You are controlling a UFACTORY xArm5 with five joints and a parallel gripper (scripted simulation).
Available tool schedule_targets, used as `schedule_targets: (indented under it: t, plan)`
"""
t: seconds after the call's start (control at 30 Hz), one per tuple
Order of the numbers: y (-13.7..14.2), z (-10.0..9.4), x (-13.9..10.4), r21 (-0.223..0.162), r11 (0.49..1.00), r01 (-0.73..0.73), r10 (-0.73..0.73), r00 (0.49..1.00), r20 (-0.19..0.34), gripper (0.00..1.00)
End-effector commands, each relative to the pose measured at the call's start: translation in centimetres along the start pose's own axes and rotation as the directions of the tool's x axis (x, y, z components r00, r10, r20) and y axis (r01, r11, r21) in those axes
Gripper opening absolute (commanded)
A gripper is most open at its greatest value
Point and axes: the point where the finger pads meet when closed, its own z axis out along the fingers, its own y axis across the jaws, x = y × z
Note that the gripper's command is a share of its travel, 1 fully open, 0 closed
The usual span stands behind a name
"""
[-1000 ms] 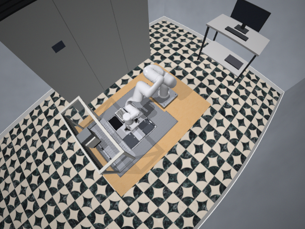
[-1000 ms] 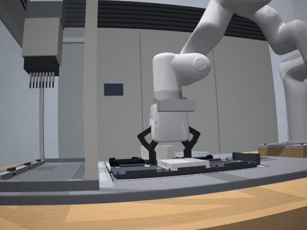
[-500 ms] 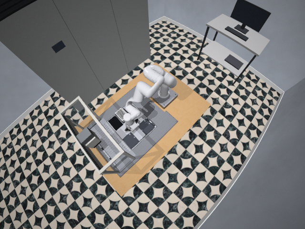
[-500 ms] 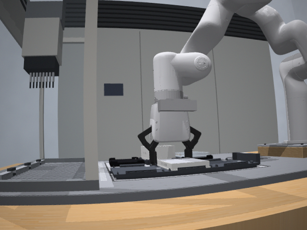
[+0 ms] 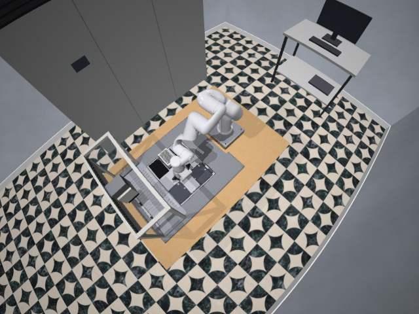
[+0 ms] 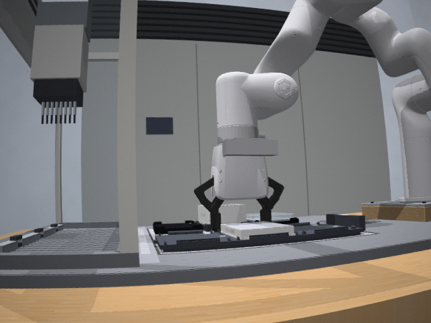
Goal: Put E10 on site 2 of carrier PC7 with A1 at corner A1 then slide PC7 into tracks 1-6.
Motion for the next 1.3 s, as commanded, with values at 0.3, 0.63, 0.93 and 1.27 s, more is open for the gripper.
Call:
schedule_targets:
  t: [0.3,0.63,0.93,1.27]
  plan:
    - [0.15,-0.15,0.59,-0.004,1.000,0.000,0.000,1.000,0.000,1.00]
    - [0.15,-0.15,0.59,-0.004,1.000,0.000,0.000,1.000,0.000,1.00]
    - [0.15,-0.15,0.59,-0.004,1.000,0.000,0.000,1.000,0.000,1.00]
    - [0.15,-0.15,0.06,-0.004,1.000,0.000,0.000,1.000,0.000,1.00]
